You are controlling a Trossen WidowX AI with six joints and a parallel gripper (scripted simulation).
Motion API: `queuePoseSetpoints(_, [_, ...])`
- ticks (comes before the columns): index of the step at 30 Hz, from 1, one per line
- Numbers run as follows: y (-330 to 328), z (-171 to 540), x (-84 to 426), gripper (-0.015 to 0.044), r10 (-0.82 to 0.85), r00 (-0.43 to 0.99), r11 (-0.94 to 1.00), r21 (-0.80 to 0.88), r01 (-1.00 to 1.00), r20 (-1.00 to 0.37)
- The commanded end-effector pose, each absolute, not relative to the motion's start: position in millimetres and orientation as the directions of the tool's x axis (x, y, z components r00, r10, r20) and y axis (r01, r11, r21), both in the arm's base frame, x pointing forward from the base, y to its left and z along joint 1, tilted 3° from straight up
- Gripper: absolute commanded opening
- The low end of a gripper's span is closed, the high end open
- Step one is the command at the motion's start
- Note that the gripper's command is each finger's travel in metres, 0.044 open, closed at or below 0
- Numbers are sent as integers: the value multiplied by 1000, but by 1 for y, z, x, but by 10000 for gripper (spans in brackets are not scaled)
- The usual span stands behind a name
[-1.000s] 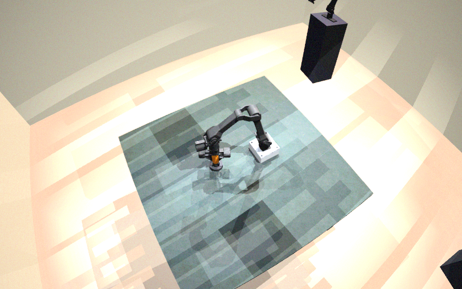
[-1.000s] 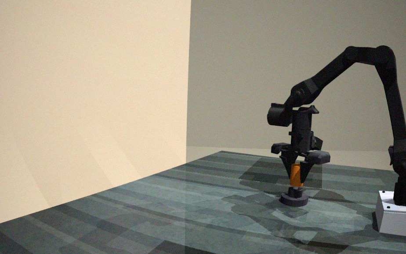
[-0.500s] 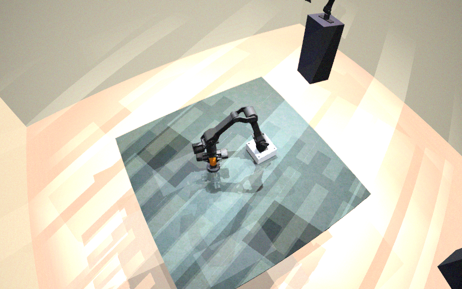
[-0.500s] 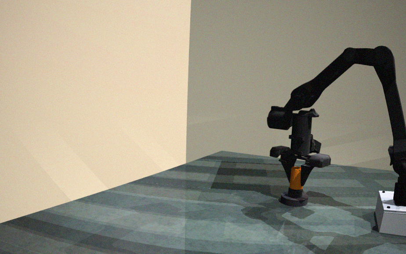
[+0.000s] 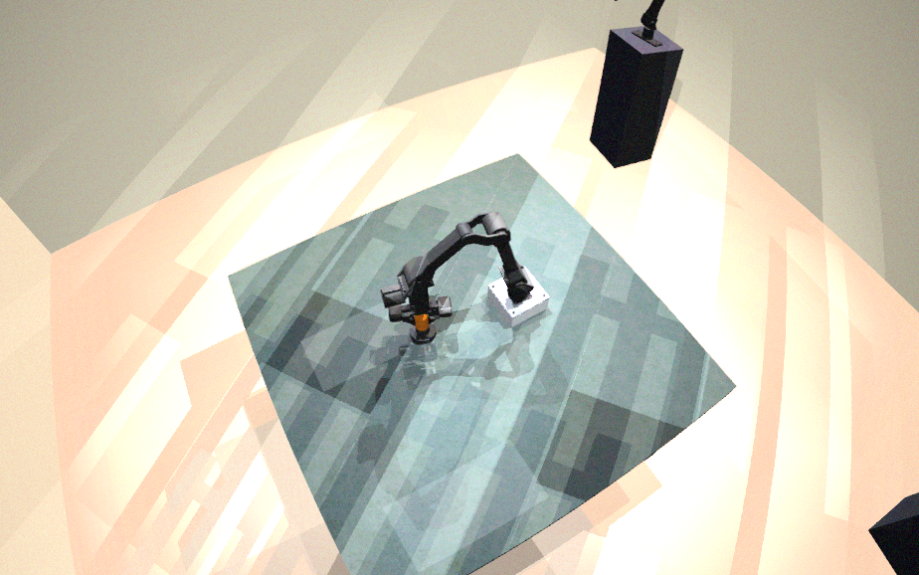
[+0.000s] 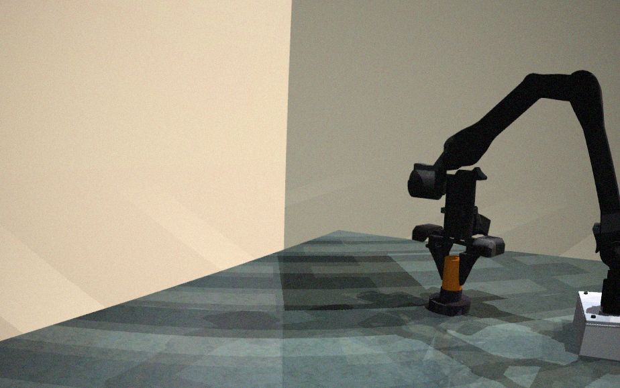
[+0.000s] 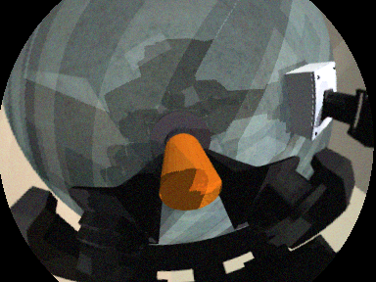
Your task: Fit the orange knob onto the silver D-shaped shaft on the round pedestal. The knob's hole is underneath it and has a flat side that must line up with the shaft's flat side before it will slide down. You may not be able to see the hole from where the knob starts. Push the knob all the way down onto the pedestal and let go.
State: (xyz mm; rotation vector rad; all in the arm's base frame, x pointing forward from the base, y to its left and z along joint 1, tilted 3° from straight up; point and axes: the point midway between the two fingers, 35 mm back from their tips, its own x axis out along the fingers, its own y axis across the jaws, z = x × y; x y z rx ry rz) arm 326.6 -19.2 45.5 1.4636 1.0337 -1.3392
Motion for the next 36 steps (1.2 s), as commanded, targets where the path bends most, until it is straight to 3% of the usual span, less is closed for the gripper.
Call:
queuePoseSetpoints(1, [-19, 46, 327, 131, 19, 75, -270, 67, 960, -997])
queuePoseSetpoints(13, [-19, 46, 327, 440, 19, 75, -270, 67, 960, -997])
queuePoseSetpoints(23, [-19, 48, 327, 440, 19, 75, -270, 67, 960, -997])
queuePoseSetpoints(30, [-21, 137, 320, 440, 18, 75, -272, 67, 960, -997])
queuePoseSetpoints(36, [-22, 140, 324, 440, 18, 75, -272, 67, 960, -997])
